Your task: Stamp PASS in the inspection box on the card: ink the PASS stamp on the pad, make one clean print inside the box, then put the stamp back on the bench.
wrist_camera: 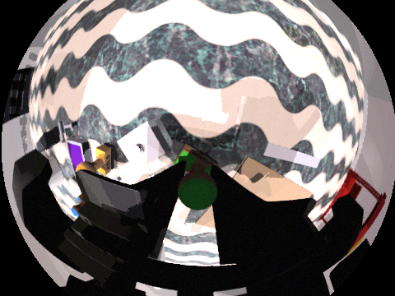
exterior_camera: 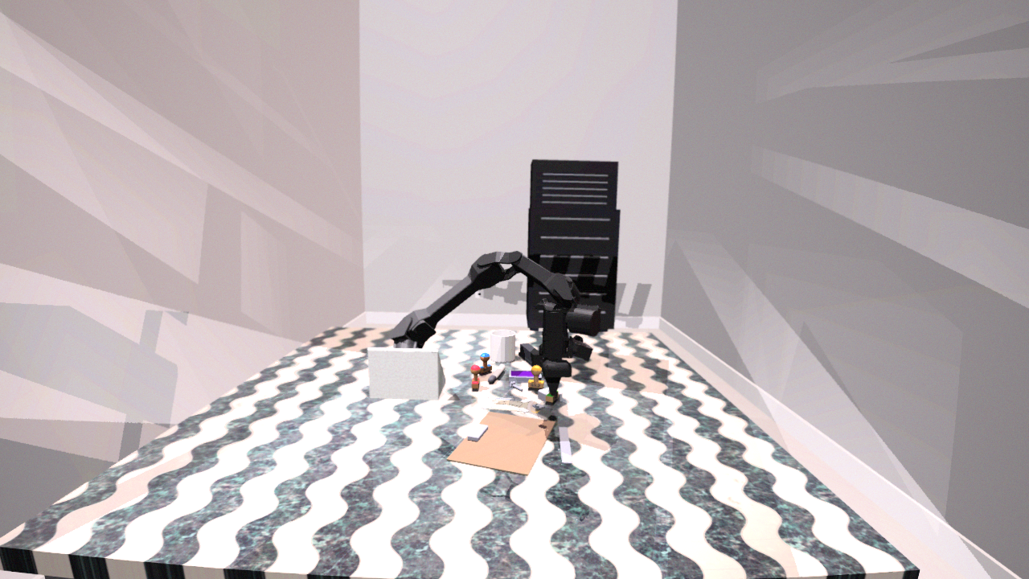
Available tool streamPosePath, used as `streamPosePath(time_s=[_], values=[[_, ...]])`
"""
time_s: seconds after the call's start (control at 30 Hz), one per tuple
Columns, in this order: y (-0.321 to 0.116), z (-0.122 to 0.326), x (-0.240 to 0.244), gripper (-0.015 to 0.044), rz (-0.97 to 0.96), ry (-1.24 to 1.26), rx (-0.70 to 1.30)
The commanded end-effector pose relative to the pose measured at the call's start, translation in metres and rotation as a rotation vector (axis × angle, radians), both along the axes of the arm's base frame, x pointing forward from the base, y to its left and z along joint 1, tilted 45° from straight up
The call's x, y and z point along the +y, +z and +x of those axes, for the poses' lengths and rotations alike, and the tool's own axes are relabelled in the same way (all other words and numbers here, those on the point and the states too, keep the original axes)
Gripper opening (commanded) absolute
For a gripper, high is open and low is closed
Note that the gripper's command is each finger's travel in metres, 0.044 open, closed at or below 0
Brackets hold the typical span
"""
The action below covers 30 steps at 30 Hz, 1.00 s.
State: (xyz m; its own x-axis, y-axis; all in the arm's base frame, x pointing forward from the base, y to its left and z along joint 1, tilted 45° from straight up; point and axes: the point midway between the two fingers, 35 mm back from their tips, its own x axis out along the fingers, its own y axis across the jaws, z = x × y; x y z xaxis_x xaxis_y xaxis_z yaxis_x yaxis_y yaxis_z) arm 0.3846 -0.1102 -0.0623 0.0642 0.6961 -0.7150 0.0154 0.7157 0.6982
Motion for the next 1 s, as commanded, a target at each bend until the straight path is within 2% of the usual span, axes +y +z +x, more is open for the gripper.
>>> streamPosePath(time_s=[0.0,0.97], values=[[0.002,0.001,-0.002,0.0000,-0.008,0.006,-0.007],[0.012,0.000,-0.013,0.0000,-0.011,0.006,-0.007]])
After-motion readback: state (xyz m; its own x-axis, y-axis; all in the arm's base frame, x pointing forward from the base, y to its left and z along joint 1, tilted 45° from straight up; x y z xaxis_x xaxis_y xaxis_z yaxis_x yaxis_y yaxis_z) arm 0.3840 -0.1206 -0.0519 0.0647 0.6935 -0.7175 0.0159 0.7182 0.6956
